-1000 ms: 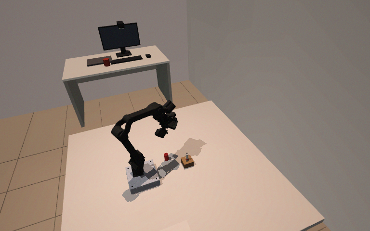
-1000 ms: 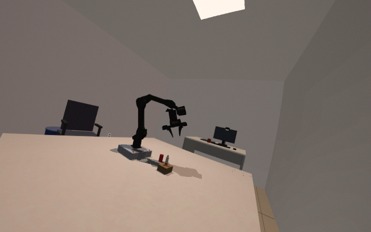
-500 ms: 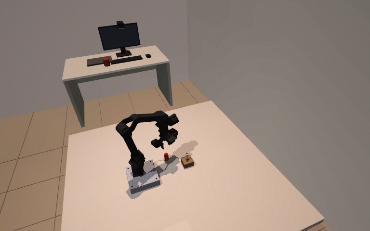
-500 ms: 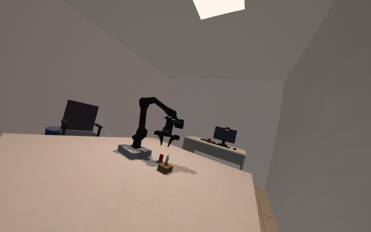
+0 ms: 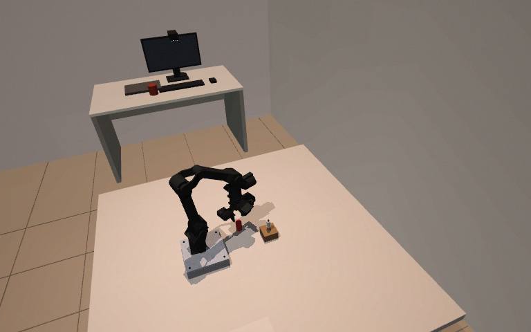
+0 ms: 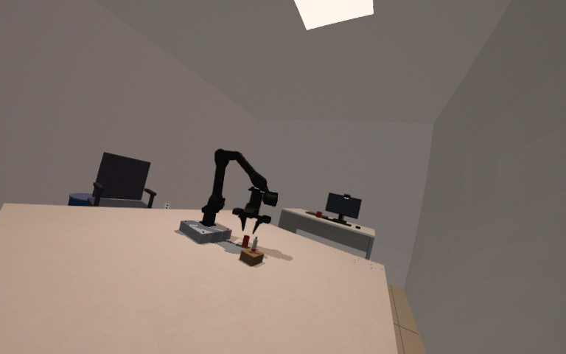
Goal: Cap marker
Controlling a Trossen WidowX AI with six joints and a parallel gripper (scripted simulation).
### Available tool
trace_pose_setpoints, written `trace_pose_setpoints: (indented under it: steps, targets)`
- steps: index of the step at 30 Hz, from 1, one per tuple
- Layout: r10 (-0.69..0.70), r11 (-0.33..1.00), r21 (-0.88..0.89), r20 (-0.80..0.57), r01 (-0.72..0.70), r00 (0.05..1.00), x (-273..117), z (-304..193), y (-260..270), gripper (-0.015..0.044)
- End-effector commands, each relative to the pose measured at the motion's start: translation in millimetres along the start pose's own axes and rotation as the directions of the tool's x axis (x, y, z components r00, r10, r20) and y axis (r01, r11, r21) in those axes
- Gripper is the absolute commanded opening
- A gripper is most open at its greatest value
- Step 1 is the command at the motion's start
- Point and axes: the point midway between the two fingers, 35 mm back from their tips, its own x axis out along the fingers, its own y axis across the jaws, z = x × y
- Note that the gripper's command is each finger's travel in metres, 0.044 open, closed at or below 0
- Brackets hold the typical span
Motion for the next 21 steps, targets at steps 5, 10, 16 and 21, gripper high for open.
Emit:
trace_pose_setpoints:
  steps: [5, 10, 16, 21]
  targets:
    - [0.002, 1.0, 0.006, 0.005, -0.002, 1.0, 11, 0, 1, 0.0246]
    - [0.002, 1.0, 0.006, 0.005, -0.002, 1.0, 19, 0, 1, 0.0246]
    - [0.001, 1.0, 0.006, 0.005, -0.001, 1.0, 29, 0, 1, 0.0246]
    - [0.001, 1.0, 0.006, 0.005, -0.001, 1.0, 37, 0, 1, 0.0246]
